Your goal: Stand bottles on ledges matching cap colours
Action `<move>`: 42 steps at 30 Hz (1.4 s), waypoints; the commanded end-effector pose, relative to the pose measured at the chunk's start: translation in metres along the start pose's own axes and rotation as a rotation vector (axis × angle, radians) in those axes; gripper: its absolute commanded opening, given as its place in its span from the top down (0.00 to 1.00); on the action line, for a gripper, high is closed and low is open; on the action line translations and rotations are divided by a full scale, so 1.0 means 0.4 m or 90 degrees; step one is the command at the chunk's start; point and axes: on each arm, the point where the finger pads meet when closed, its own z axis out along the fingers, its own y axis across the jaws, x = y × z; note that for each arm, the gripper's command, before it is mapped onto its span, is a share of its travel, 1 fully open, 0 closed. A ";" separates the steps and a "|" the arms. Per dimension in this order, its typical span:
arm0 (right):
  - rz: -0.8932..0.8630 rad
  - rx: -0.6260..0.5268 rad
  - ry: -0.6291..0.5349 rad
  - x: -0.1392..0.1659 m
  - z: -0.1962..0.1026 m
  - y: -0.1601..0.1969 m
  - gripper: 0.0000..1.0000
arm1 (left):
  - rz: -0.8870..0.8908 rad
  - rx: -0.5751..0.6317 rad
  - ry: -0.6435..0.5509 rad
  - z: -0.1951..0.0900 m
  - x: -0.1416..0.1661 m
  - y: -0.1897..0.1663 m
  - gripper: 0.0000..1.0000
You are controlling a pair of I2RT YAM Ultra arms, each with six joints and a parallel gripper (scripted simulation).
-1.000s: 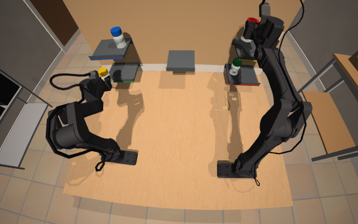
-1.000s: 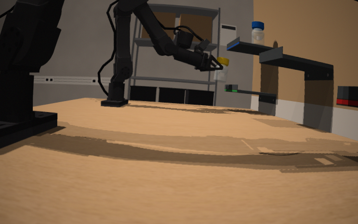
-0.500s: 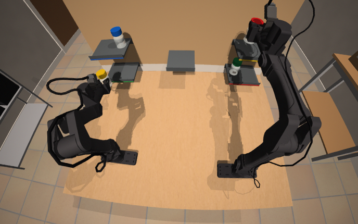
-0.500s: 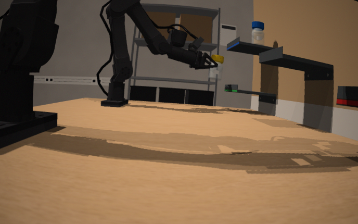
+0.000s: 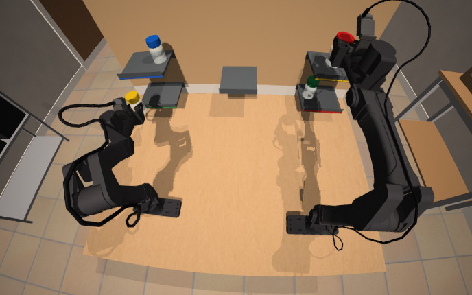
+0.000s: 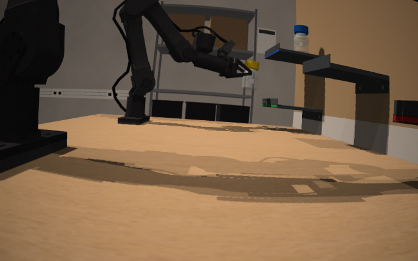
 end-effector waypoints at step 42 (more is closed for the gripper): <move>-0.136 0.049 -0.062 0.053 -0.098 -0.148 0.50 | -0.096 0.006 -0.039 -0.102 -0.401 0.010 0.51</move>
